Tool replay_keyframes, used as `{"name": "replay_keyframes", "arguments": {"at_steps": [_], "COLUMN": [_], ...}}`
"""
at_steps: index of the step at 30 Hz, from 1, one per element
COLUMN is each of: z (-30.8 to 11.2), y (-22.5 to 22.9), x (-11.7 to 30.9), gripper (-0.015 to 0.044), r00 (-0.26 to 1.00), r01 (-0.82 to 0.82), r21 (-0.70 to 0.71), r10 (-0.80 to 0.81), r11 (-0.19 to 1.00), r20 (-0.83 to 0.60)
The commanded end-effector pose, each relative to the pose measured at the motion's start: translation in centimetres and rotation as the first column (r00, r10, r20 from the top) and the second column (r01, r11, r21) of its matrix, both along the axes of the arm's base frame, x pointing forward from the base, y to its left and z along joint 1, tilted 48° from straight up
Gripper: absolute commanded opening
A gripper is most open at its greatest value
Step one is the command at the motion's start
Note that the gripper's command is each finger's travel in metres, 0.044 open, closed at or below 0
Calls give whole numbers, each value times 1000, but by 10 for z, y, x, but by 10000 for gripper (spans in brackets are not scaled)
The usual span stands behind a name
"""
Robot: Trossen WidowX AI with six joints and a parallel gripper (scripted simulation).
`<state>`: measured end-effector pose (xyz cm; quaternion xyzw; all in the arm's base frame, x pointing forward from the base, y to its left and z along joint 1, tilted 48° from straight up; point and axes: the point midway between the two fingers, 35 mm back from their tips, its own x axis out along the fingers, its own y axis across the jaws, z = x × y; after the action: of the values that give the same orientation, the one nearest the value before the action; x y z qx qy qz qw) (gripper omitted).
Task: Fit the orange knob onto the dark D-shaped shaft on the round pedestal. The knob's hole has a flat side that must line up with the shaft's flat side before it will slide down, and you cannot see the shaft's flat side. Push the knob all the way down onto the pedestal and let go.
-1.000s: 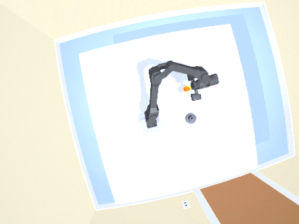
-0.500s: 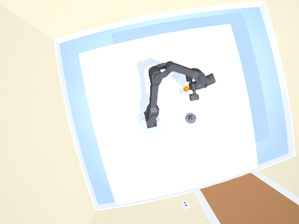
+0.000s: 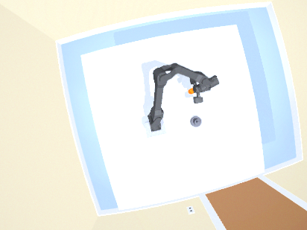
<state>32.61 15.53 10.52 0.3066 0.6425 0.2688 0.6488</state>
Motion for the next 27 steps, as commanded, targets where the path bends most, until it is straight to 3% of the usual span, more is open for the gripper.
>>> {"name": "replay_keyframes", "arguments": {"at_steps": [1,21,27], "z": [-6,-25,-25], "y": [3,25,25], "x": [0,-1,-1], "gripper": [440,440,282], "r00": [1000,1000,1000], "r01": [5,6,6], "r21": [-5,-1,-1], "r10": [-5,-6,-6], "r11": [1000,1000,1000], "r20": [-6,-6,-6]}}
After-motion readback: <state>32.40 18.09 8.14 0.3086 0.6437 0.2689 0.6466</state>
